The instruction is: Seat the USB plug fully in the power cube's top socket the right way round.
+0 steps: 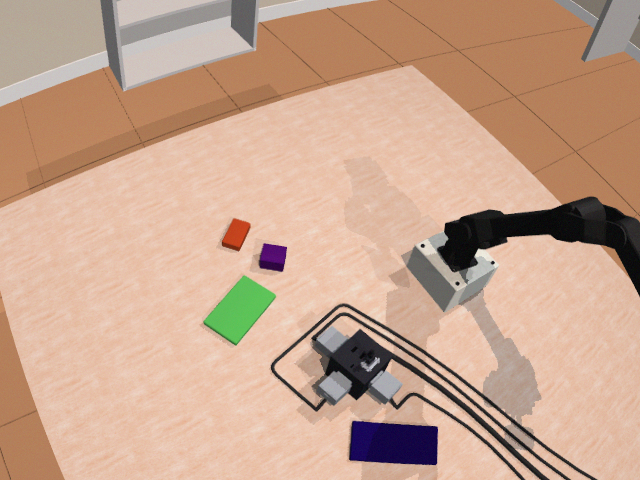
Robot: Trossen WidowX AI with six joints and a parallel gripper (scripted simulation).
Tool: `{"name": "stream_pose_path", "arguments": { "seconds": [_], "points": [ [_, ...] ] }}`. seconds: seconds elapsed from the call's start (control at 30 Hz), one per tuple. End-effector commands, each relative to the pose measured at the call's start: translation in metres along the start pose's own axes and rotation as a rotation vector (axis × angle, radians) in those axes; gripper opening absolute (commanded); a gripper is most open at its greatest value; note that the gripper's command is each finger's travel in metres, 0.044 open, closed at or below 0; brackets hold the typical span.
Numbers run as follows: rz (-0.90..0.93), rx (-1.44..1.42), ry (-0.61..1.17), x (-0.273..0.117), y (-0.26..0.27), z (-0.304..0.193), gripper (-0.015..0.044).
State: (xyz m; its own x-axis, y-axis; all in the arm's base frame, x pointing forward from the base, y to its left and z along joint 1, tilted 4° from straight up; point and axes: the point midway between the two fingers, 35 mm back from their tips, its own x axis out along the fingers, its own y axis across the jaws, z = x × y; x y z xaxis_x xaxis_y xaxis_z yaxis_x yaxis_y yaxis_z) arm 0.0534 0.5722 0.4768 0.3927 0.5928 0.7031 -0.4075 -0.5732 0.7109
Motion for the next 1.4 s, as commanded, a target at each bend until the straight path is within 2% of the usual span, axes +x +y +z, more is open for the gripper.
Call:
{"name": "stream_pose_path", "arguments": {
  "seconds": [0.0,0.1,0.27,0.57,0.77,0.97,1.17,1.37],
  "points": [
    [-0.013,-0.009,0.004,0.001,-0.004,0.003,0.0426],
    [-0.215,-0.126,0.042,0.010,-0.064,0.046,0.0440],
    [-0.399,-0.214,0.067,0.005,-0.113,0.092,0.0440],
    [-0.894,-0.300,0.038,-0.056,-0.205,0.216,0.0440],
    [-1.216,-0.284,-0.036,-0.125,-0.234,0.293,0.0440],
    [-1.545,-0.214,-0.155,-0.212,-0.236,0.359,0.0440],
    [-1.871,-0.080,-0.319,-0.306,-0.212,0.406,0.0440],
    [-2.168,0.114,-0.521,-0.396,-0.164,0.424,0.0440]
  ]
}}
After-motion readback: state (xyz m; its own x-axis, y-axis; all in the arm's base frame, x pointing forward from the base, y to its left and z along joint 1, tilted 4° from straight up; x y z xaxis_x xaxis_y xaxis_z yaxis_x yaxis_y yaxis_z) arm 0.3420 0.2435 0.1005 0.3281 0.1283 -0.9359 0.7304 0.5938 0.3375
